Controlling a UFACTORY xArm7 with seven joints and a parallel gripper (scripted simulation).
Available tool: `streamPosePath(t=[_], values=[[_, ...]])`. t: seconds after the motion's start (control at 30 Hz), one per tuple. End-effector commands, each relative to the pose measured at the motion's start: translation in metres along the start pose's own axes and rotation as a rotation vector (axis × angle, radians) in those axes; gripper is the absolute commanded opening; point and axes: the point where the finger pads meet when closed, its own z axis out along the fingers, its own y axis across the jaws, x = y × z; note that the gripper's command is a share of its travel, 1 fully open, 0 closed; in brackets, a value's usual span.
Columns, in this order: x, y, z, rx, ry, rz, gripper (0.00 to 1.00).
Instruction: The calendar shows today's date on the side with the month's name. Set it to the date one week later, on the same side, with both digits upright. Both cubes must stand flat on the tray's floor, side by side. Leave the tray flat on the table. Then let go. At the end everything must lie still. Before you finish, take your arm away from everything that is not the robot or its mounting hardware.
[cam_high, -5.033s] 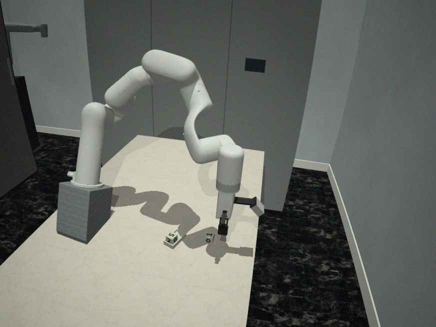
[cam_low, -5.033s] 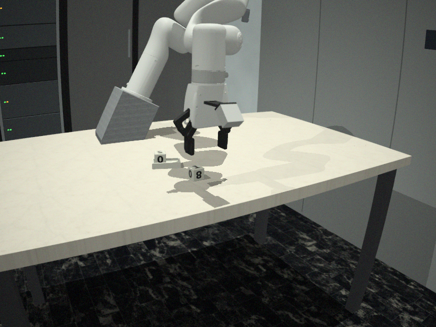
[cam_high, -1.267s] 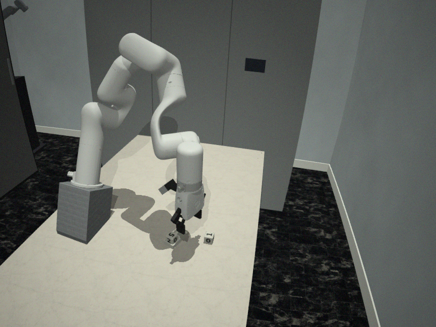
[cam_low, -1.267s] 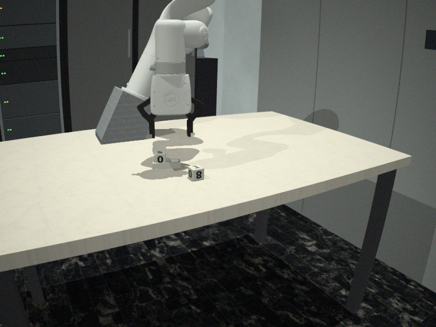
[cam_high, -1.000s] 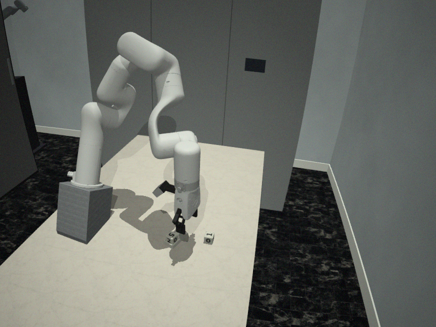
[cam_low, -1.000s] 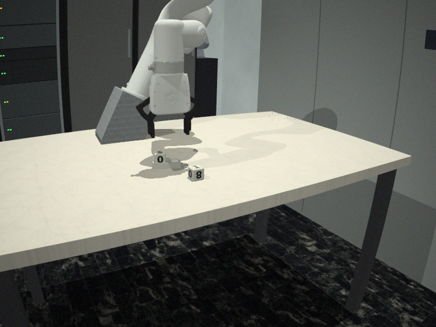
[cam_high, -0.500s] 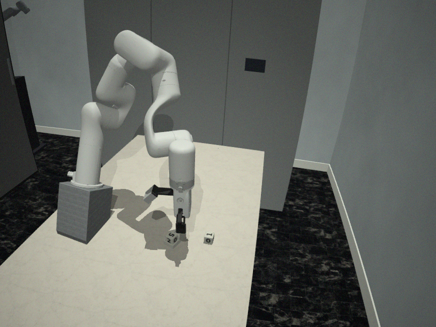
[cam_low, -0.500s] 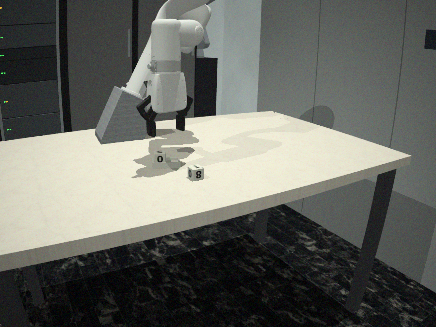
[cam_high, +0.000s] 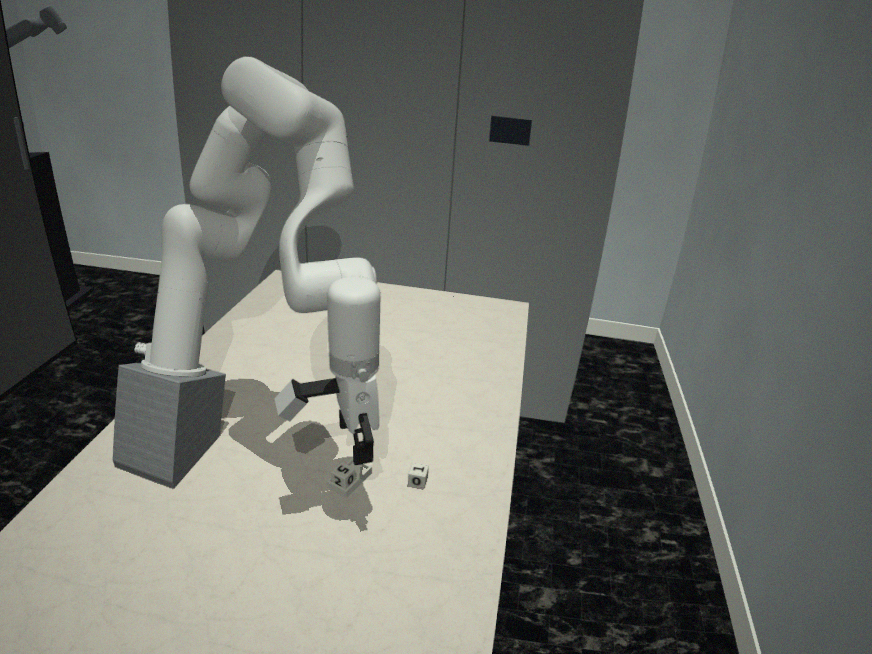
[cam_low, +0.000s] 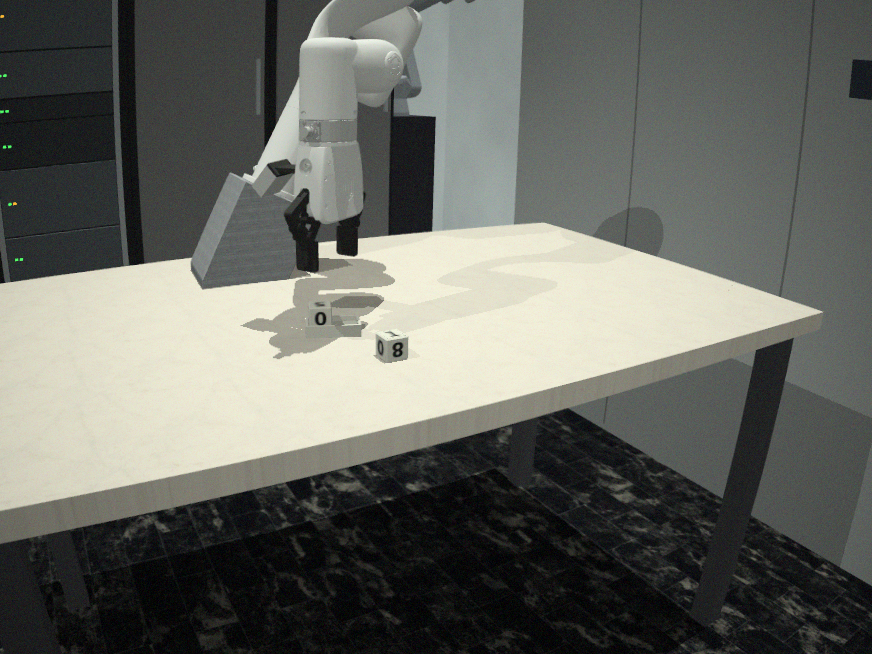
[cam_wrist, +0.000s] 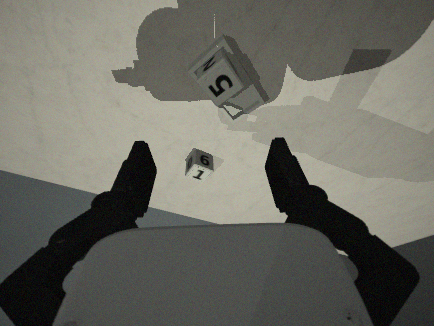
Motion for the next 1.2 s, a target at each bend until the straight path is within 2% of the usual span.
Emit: streamPosePath(t=[0.0,0.1,0.5,0.83,1.17], values=[[0.003,0.001,-0.002,0.007,-0.019,-0.115,1.00],[0.008,0.003,-0.002,0.010,-0.017,-0.239,1.00],[0.018,0.009,-0.004,0.015,-0.009,-0.519,1.00],[0.022,0.011,-0.004,0.017,-0.005,-0.636,1.00],[0.023,0.012,-0.004,0.018,-0.004,-0.655,1.00]])
